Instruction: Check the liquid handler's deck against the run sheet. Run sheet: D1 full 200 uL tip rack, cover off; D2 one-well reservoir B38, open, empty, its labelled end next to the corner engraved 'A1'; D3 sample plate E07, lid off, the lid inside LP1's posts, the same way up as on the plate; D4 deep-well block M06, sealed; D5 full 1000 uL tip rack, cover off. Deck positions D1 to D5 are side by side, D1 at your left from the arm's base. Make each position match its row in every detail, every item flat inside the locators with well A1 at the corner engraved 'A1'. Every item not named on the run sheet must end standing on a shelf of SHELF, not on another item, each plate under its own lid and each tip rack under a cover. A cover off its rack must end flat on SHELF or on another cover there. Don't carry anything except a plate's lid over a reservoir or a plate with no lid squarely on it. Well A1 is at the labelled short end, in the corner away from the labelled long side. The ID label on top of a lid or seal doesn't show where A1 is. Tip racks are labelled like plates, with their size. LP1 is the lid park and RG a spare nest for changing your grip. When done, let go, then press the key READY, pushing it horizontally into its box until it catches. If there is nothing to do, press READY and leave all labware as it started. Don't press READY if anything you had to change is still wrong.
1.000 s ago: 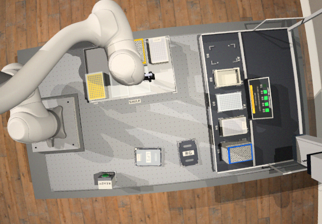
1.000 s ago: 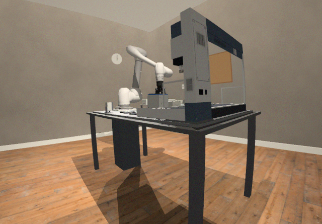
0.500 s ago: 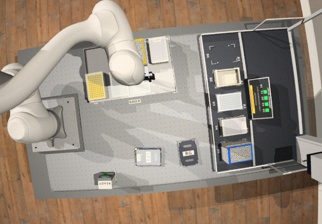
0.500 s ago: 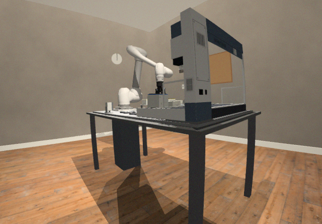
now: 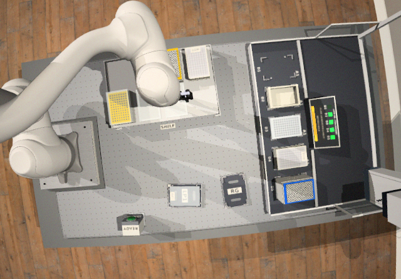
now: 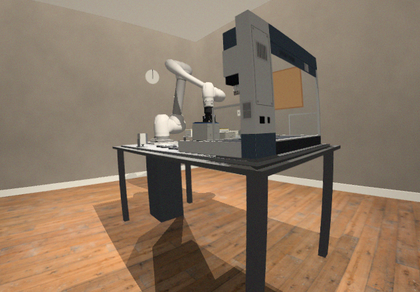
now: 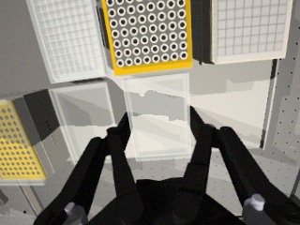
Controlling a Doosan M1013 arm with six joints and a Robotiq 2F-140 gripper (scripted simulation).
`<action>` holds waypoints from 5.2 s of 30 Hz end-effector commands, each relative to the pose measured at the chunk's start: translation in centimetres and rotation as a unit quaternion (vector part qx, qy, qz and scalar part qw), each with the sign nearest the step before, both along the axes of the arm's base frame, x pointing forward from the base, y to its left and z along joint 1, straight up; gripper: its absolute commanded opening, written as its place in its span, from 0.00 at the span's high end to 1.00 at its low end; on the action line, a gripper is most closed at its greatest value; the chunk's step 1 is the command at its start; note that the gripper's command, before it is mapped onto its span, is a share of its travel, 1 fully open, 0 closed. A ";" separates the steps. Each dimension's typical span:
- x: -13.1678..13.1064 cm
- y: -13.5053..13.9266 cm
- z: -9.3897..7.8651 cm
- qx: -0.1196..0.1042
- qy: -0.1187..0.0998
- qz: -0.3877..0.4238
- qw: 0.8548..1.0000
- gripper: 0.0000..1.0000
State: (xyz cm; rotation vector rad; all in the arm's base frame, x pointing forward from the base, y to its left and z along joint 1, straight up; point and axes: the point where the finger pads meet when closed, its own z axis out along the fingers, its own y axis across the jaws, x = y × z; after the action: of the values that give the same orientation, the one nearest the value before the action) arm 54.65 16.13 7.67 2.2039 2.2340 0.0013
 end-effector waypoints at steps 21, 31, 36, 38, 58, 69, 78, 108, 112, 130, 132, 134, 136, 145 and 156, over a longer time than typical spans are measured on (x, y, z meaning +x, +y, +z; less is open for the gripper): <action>0.0 0.0 0.1 0.000 -0.001 0.000 1.000 0.33; 0.0 0.0 0.1 0.000 -0.001 0.000 1.000 0.33; 0.0 0.0 0.1 0.000 -0.001 0.000 1.000 0.33; 0.0 0.0 0.1 0.000 -0.001 0.000 1.000 0.33; 0.0 0.0 2.2 0.000 -0.001 0.000 1.000 0.33; 0.0 0.0 3.7 0.000 -0.001 0.000 1.000 0.33; 0.0 0.0 5.2 0.000 -0.001 0.000 1.000 0.33; 0.0 0.0 9.6 0.000 -0.001 0.000 1.000 0.33; 0.0 0.0 10.2 0.000 -0.001 0.000 1.000 0.33; 0.0 0.0 12.9 0.000 -0.001 0.000 1.000 0.33; 0.0 0.0 13.2 0.000 -0.001 0.000 1.000 0.33; 0.0 0.0 13.6 0.000 -0.001 0.000 1.000 0.33; 0.0 0.0 13.6 0.000 -0.001 0.000 1.000 0.33; 0.0 0.0 15.1 0.000 -0.001 0.000 1.000 0.33; 0.0 0.0 16.6 0.000 -0.001 0.000 1.000 0.33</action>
State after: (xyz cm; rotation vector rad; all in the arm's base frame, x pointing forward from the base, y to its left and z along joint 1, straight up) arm 54.60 16.16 23.97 2.2038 2.2340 0.0014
